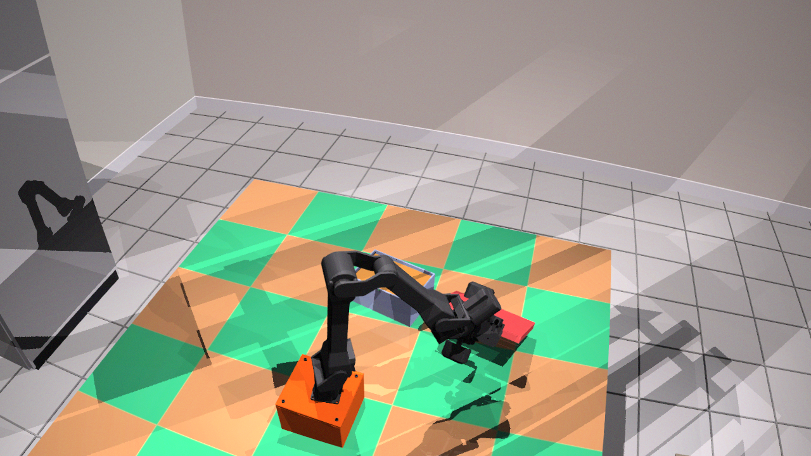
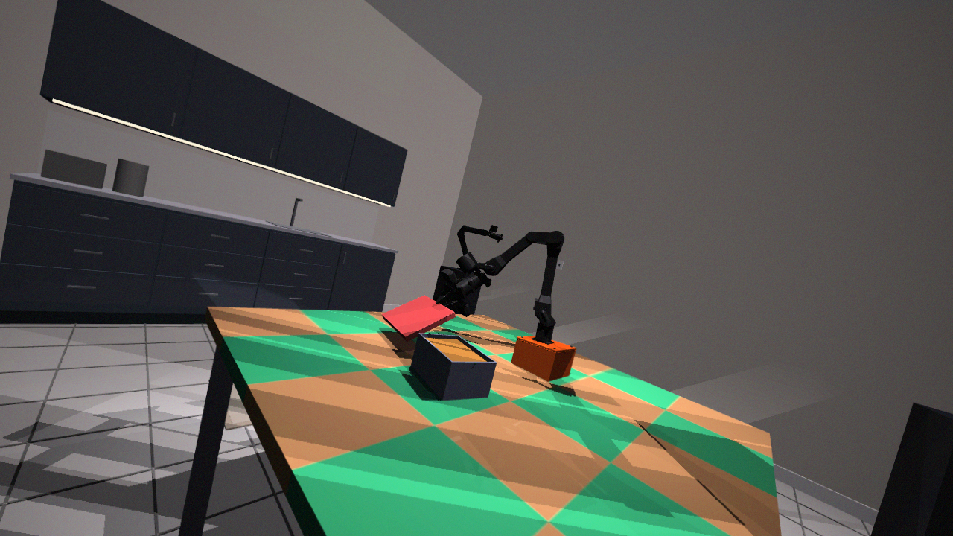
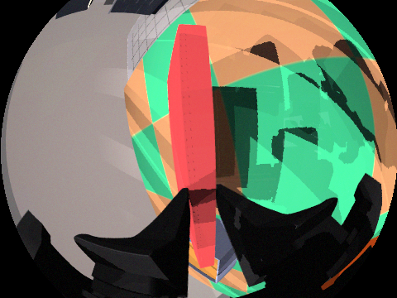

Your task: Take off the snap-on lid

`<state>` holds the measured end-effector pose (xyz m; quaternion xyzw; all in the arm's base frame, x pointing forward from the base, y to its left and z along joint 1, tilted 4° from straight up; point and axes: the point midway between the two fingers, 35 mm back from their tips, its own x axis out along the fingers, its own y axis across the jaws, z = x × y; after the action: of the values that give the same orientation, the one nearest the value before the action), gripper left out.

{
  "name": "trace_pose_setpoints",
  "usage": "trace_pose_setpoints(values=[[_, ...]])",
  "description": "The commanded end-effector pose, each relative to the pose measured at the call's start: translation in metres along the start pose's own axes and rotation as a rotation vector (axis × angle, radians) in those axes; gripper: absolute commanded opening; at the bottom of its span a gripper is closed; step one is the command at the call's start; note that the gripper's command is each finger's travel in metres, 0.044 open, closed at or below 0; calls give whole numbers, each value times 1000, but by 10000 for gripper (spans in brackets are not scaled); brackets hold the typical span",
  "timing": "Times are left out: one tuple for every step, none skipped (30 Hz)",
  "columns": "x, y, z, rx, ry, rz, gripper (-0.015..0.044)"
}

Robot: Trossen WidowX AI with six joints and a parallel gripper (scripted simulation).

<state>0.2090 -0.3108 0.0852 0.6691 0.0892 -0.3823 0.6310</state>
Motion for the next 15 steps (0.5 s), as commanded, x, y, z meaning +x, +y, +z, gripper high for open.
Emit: trace_pose_setpoints(values=[[2, -3, -1, -3, 6, 4, 0], [3, -3, -1, -3, 6, 4, 0], [3, -4, -1, -3, 6, 4, 0], [4, -5, -1, -3, 6, 4, 0], [4, -5, -1, -3, 6, 4, 0], [5, -6, -1, -3, 6, 4, 0], [5, -6, -1, -3, 6, 4, 0], [6, -7, -1, -3, 6, 4, 0], [6, -8, -1, -3, 6, 4, 0], [7, -8, -1, -3, 6, 4, 0], [7, -9, -1, -3, 6, 4, 0], [8, -10, -1, -3, 6, 4, 0], [8, -10, -1, -3, 6, 4, 0], [9, -11, -1, -3, 6, 4, 0], [9, -11, -1, -3, 6, 4, 0]])
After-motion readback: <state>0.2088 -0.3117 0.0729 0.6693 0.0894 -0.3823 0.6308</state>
